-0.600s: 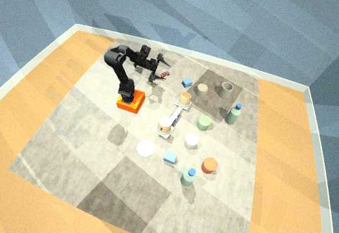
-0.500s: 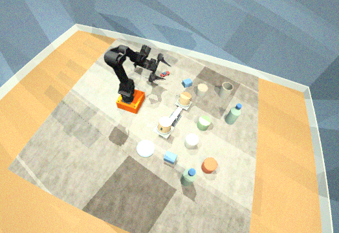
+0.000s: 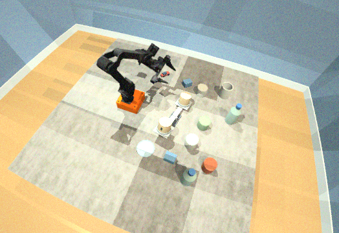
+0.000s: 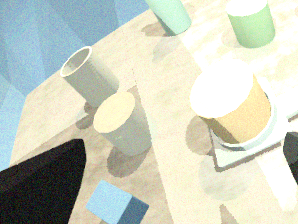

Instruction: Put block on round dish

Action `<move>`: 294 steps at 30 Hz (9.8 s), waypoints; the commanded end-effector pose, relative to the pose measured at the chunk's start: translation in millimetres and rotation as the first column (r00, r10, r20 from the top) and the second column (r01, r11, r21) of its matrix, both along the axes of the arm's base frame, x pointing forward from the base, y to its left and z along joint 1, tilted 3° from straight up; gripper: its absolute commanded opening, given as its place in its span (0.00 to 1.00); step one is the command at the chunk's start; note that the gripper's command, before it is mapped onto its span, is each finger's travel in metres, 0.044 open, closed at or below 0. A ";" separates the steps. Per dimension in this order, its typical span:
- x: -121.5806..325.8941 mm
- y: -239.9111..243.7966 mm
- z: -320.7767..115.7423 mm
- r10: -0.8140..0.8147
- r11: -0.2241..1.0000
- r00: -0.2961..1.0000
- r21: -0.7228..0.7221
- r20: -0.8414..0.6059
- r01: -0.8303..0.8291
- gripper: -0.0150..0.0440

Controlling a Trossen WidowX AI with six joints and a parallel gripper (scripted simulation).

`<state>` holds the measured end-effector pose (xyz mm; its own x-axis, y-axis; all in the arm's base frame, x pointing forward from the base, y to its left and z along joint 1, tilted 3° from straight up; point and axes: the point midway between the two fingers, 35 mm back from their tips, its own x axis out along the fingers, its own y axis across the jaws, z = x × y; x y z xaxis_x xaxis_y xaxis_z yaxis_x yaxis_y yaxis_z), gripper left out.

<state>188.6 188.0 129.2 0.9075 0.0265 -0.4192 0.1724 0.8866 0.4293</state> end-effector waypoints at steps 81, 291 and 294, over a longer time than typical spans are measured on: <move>143.7 -38.6 -28.1 0.374 -0.309 -0.079 -0.044 -0.924 -0.950 1.00; 142.4 -37.3 20.7 0.366 -0.315 -0.090 -0.032 -0.926 -0.949 0.25; 142.4 -37.3 20.7 0.366 -0.315 -0.090 -0.032 -0.926 -0.949 0.25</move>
<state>330.6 150.5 149.7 0.0176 -0.0451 -0.9988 -0.9868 0.1599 -0.0246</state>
